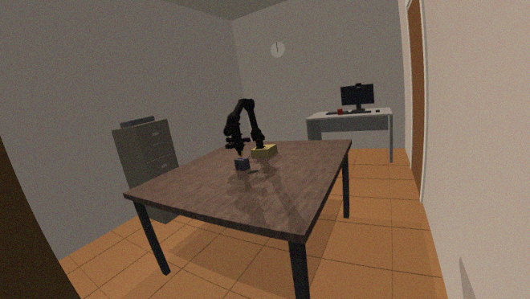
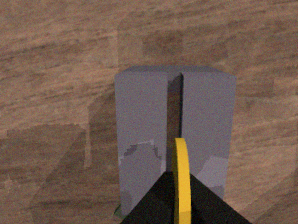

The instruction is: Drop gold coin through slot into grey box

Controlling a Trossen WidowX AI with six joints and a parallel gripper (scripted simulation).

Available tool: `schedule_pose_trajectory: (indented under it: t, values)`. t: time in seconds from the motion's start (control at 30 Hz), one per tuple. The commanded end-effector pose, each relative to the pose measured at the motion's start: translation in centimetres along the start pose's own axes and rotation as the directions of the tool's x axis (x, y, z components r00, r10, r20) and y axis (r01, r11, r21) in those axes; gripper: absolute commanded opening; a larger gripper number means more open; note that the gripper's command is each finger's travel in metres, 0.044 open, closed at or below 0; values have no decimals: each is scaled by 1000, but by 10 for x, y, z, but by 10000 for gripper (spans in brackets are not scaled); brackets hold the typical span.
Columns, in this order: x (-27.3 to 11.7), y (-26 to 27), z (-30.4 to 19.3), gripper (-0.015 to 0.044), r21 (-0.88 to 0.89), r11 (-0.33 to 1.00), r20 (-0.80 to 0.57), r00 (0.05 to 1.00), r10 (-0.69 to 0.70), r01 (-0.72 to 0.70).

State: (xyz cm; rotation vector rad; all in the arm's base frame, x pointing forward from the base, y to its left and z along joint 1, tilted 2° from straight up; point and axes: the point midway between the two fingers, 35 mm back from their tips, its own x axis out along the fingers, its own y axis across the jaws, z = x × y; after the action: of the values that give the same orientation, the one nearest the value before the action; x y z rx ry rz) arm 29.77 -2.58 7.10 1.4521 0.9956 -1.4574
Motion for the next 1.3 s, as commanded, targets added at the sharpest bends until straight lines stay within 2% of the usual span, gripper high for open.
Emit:
schedule_pose_trajectory:
  t: [0.0, 1.07, 1.27]
  values:
    - [3, -2, 1, 0, 3, 1000, 1, 1000, -3, 3]
    - [15, -1, 0, 0, -1, 1000, 1, 1000, -3, 3]
    - [13, -1, 0, 157, -2, 1000, 0, 1000, -2, 2]
